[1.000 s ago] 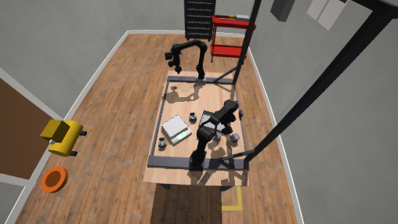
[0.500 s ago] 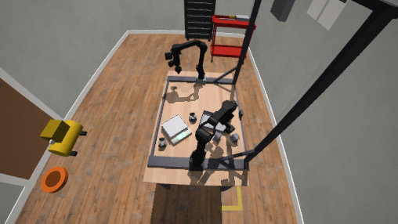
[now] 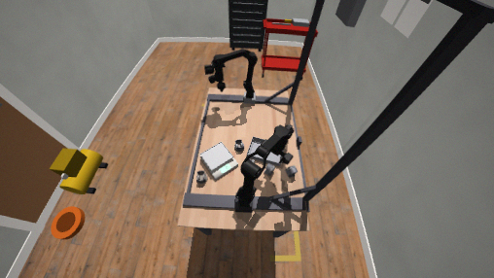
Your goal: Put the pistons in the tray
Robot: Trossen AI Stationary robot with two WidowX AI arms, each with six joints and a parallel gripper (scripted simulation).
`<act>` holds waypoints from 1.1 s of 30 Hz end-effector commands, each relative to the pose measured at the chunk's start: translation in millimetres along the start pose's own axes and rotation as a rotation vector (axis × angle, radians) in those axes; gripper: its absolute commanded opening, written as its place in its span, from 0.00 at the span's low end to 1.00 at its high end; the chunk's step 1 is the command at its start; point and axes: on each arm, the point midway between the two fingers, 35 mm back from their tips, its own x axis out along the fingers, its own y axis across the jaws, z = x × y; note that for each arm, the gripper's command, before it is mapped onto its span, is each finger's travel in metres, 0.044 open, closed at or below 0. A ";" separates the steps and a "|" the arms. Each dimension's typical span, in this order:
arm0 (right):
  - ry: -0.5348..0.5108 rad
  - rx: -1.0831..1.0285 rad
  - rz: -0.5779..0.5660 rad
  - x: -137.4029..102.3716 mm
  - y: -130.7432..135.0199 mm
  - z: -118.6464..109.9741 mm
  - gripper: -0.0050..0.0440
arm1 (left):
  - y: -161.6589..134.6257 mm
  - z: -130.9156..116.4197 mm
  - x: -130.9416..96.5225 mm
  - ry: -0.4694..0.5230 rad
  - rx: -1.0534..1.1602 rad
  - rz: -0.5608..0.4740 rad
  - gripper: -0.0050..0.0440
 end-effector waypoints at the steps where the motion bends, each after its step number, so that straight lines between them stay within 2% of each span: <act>1: -0.032 0.001 0.002 -8.3 -0.2 4.8 0.92 | 0.3 0.9 -11.0 -0.049 -0.009 -0.001 0.87; 7: -0.032 0.001 0.002 -8.3 -0.2 4.8 0.92 | 0.3 0.8 -10.8 -0.047 0.010 -0.002 0.87; 17: -0.032 0.001 0.002 -8.3 -0.2 4.8 0.92 | 41.2 3.1 -20.1 -0.088 -0.212 0.002 0.87; 28: -0.032 0.001 0.002 -8.3 -0.2 4.8 0.92 | 95.3 -7.6 -14.4 -0.058 -0.408 0.001 0.87; 33: -0.032 0.001 0.002 -8.3 -0.2 4.8 0.92 | 109.6 -12.4 -14.2 -0.057 -0.469 0.000 0.87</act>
